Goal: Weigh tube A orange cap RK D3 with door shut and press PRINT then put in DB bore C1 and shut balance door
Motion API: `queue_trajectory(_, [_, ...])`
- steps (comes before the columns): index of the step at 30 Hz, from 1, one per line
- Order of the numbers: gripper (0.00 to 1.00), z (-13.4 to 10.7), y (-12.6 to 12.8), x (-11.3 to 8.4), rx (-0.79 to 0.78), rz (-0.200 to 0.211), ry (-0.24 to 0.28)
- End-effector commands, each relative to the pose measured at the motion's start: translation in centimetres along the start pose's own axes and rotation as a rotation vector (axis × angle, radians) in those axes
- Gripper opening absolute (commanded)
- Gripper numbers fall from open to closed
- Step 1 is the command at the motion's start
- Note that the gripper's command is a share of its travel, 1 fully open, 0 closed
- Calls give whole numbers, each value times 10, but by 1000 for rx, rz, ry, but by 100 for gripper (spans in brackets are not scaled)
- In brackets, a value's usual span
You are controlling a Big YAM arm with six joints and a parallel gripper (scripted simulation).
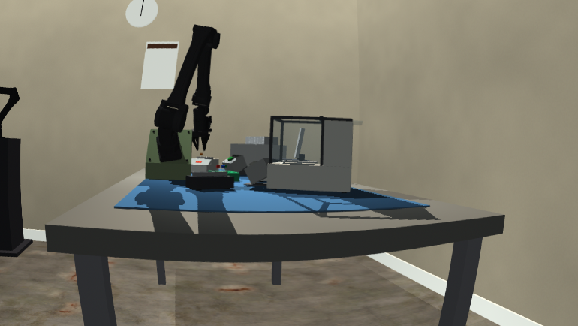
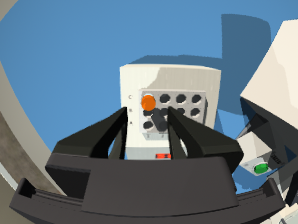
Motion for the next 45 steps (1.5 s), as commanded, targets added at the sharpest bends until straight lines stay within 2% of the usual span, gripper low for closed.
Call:
queue_trajectory(1, [36, 24, -1, -7, 24, 5, -38])
queue_trajectory(4, [36, 25, -4, -8, 23, 6, -30])
queue_trajectory(7, [36, 32, -5, -33, 28, 4, -70])
queue_trajectory(12, [36, 34, -2, -43, 20, -1, -73])
queue_trajectory(19, [36, 35, -3, -46, 23, 2, -64])
queue_trajectory(20, [36, 33, 0, -40, 15, 0, -47])
queue_trajectory(22, [36, 37, -2, -56, 20, 0, -74])
queue_trajectory(26, [36, 36, -5, -47, 26, 4, -53])
queue_trajectory(45, [36, 39, -5, -44, 24, 5, -47])
Point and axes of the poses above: the point where the finger pads meet when closed, its own x axis out along the fingers, its own y axis across the jaws, z = x × y, the point moved 7 cm from there along -x, back along the fingers, and after that the axes turned 8 degrees about -x, right-handed, at the moved point
